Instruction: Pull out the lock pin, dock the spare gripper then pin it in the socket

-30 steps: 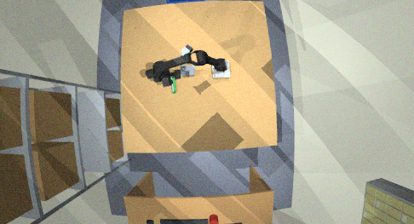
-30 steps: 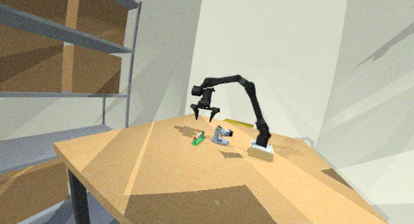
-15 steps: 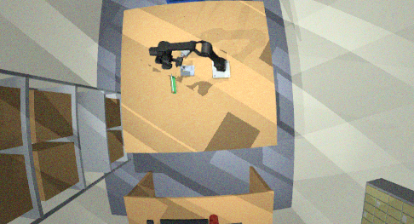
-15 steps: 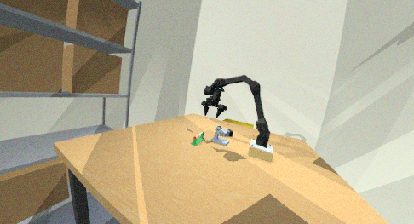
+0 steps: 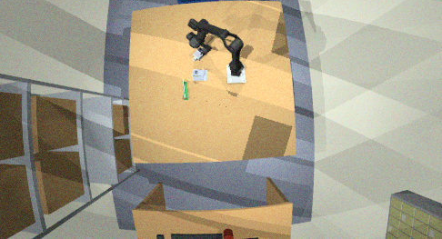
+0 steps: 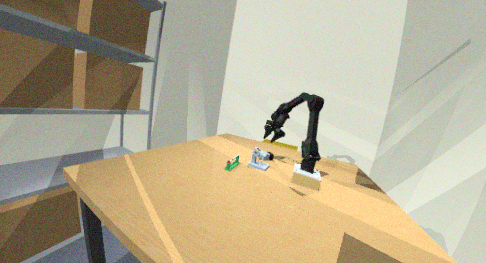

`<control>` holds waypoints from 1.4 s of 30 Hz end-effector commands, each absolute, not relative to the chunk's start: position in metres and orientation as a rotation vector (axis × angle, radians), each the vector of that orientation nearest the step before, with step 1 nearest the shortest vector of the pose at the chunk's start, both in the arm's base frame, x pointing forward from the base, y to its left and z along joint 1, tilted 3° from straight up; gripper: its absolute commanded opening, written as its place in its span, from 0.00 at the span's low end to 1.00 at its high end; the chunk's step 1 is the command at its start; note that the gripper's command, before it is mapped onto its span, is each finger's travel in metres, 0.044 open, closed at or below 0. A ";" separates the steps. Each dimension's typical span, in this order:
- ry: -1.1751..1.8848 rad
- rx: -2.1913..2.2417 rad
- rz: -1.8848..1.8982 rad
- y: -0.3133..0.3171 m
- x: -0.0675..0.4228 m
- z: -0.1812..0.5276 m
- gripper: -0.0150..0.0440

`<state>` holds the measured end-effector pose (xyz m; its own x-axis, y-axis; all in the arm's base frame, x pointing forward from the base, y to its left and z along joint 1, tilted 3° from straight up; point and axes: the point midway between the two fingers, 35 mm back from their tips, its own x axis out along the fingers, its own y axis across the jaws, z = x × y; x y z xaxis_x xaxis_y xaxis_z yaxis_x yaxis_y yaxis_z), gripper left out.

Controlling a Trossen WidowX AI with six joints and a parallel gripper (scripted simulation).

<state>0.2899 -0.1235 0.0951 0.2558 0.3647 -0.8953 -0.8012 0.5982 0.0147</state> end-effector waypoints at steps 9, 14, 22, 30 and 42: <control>1.014 -0.503 0.840 -0.126 0.287 0.038 1.00; 1.015 -0.503 0.840 -0.128 0.285 0.026 1.00; 1.015 -0.503 0.840 -0.129 0.285 0.014 1.00; 1.015 -0.503 0.840 -0.129 0.285 0.001 1.00; 1.015 -0.503 0.840 -0.130 0.285 -0.018 1.00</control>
<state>0.2872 -0.1315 -0.0102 0.2772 0.3629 -0.8896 -0.8016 0.5978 -0.0059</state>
